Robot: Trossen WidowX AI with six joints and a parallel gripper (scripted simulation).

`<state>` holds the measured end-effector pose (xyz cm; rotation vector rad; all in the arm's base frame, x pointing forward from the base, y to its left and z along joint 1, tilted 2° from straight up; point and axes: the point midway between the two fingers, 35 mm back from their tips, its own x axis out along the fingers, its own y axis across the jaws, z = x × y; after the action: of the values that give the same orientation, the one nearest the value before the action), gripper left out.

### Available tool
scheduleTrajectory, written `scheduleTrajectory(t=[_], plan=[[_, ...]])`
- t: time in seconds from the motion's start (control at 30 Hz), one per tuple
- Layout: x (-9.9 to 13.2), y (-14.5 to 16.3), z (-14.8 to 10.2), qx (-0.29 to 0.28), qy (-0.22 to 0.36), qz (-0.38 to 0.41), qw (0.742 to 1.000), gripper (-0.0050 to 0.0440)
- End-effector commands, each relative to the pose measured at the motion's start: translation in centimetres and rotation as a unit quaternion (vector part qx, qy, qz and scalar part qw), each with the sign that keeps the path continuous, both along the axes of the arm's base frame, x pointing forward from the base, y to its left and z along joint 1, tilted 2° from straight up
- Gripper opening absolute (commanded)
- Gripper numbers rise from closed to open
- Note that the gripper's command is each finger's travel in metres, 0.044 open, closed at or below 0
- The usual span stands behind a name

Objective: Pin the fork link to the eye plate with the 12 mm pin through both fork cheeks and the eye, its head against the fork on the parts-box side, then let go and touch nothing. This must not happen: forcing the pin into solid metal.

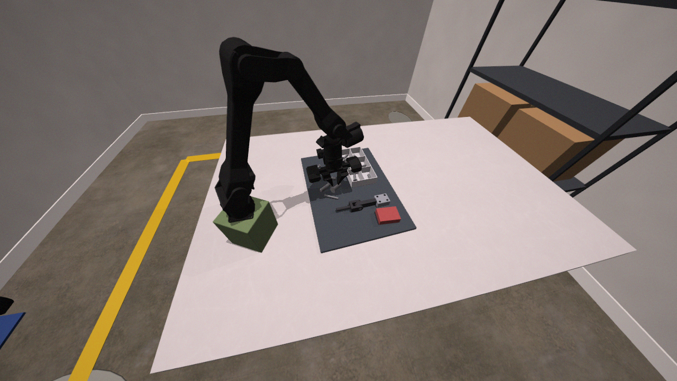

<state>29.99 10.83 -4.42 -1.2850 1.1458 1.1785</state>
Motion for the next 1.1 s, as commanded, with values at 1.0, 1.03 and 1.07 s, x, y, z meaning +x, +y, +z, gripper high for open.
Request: scheduleTrajectory(t=[1.0, 1.03, 1.07], plan=[[-1.0, 7.3, -2.1, -0.03, 0.028, 0.579, 0.815, 0.0095], [-1.0, 7.3, -2.2, -0.03, 0.028, 0.579, 0.815, 0.0095], [-1.0, 7.3, -2.2, -0.03, 0.028, 0.579, 0.815, 0.0095]])
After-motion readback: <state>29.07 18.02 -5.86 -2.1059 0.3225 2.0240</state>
